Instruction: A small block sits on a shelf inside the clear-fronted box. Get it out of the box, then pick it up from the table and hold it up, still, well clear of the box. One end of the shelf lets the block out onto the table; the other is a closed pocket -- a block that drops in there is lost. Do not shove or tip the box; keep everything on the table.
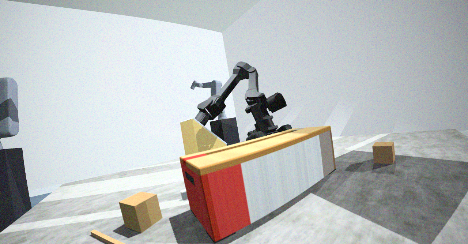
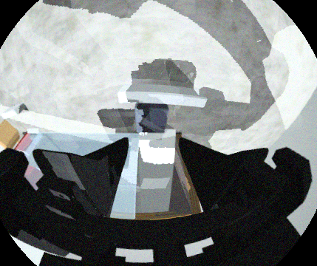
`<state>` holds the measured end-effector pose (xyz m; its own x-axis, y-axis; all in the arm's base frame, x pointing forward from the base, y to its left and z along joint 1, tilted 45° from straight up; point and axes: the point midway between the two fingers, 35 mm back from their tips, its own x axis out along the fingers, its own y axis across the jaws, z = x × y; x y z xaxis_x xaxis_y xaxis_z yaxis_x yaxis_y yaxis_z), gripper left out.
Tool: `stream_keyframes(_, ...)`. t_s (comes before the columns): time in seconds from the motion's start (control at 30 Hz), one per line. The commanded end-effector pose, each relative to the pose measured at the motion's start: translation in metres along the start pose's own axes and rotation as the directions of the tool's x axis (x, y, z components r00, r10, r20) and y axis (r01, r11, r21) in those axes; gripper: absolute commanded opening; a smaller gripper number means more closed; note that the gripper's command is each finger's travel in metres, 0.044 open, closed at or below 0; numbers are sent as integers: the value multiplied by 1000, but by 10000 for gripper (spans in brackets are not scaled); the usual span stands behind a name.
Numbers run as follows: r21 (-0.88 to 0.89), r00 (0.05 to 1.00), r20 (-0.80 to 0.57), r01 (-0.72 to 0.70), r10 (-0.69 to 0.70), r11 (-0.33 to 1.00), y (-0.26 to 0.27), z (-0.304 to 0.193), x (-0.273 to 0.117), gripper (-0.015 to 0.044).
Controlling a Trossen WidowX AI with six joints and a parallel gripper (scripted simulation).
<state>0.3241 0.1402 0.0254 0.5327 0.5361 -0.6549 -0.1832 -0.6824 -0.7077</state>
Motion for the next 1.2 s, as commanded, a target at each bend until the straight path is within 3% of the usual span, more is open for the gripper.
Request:
stream_keyframes(0.0, 7, 1000, 2, -6, 6, 1000, 2, 4, 7, 285)
stream_keyframes(0.57, 8, 1000, 2, -4, 4, 1000, 3, 18, 28, 285)
stream_keyframes(0.8, 8, 1000, 2, -4, 4, 1000, 3, 18, 28, 101)
stream_keyframes(0.9, 8, 1000, 2, -4, 4, 1000, 3, 18, 28, 81)
stream_keyframes(1.0, 7, 1000, 2, -5, 5, 1000, 3, 14, 23, 3)
stream_keyframes(1.17, 4, 1000, 2, -5, 5, 1000, 2, 4, 4, 0)
